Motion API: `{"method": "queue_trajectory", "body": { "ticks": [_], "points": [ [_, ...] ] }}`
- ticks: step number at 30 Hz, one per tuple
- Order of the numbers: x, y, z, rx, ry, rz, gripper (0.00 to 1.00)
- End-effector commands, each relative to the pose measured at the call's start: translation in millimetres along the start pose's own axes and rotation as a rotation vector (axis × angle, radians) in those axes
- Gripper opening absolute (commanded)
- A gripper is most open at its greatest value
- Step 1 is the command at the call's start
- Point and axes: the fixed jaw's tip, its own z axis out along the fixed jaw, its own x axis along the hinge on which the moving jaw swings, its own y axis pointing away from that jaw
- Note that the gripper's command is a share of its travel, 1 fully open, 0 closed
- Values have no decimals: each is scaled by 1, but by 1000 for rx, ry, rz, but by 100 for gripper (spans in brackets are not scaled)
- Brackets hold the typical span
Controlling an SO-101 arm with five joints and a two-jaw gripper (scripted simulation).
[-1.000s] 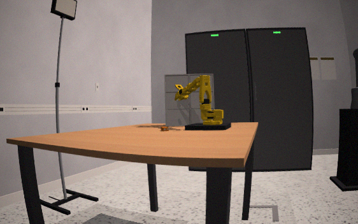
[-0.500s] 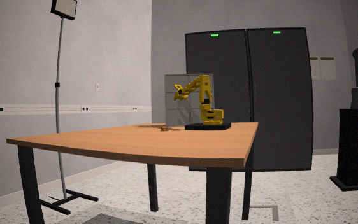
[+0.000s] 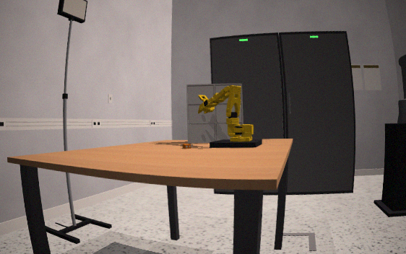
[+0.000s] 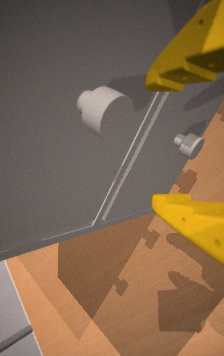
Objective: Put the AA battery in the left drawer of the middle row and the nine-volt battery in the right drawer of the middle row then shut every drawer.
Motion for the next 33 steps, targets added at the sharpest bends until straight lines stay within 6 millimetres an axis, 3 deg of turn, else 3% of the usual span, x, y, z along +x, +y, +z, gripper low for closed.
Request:
{"method": "queue_trajectory", "body": {
  "ticks": [1, 7, 17, 33],
  "points": [
    [2, 4, -7, -13, 0, -13, 21],
    [7, 11, -17, -34, 2, -25, 21],
    [7, 11, -17, -34, 2, -25, 21],
    [30, 7, -48, -27, 235, -37, 21]
  ]
}}
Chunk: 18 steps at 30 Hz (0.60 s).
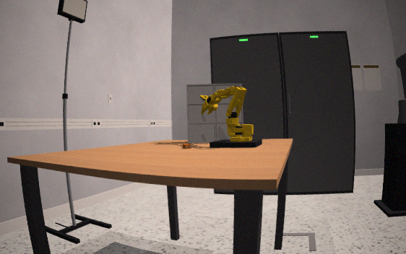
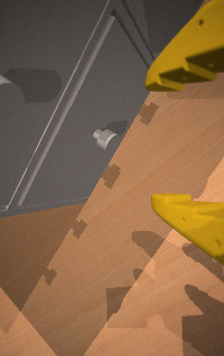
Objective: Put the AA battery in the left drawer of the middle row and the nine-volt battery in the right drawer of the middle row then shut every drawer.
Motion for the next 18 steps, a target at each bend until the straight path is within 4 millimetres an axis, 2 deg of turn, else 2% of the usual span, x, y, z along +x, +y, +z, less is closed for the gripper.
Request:
{"method": "queue_trajectory", "body": {
  "ticks": [1, 16, 18],
  "points": [
    [9, 0, -5, 0, 47, -8, 21],
    [44, -2, -42, 1, 280, -14, 21],
    [44, -2, -42, 1, 280, -14, 21]
  ]
}}
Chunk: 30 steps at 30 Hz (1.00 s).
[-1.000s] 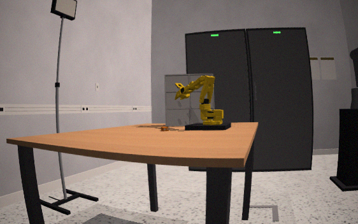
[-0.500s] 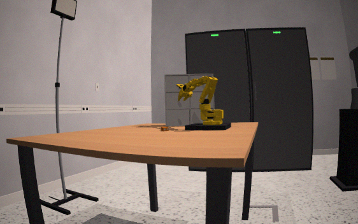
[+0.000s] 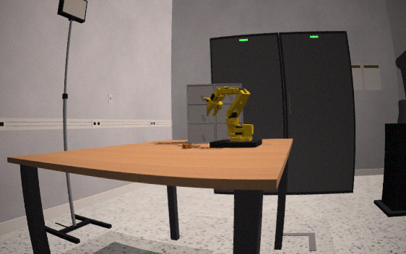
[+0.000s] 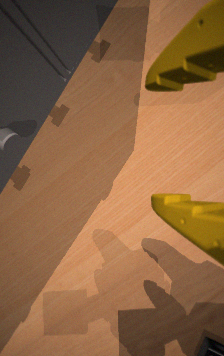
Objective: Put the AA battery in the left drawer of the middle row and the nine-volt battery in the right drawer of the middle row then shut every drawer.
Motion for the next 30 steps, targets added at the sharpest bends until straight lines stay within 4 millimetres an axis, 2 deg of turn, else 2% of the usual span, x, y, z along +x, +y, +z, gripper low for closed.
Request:
{"method": "queue_trajectory", "body": {
  "ticks": [1, 15, 30],
  "points": [
    [12, -2, -5, 4, 51, -3, 21],
    [58, -1, -36, 0, 268, -7, 21],
    [58, -1, -36, 0, 268, -7, 21]
  ]
}}
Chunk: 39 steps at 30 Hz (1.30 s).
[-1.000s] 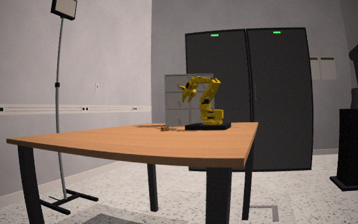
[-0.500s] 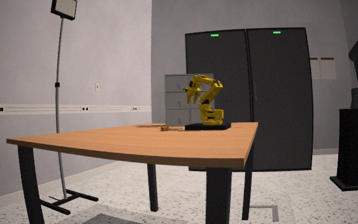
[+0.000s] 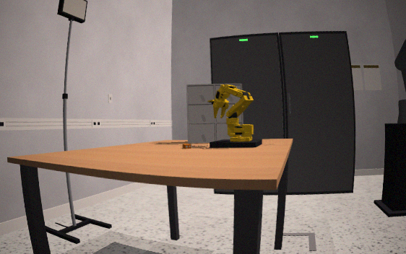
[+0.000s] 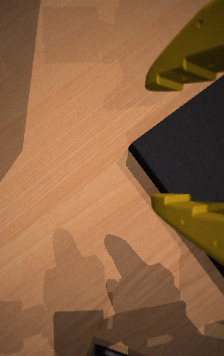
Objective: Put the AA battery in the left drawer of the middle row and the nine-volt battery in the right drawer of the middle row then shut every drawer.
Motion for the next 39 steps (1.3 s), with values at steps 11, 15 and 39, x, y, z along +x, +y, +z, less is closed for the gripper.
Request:
{"method": "queue_trajectory", "body": {
  "ticks": [11, 15, 39],
  "points": [
    [-31, -31, -5, 103, -205, 143, 21],
    [-48, -51, -13, 172, -333, 216, 21],
    [-80, -110, -49, 391, -663, 368, 21]
  ]
}}
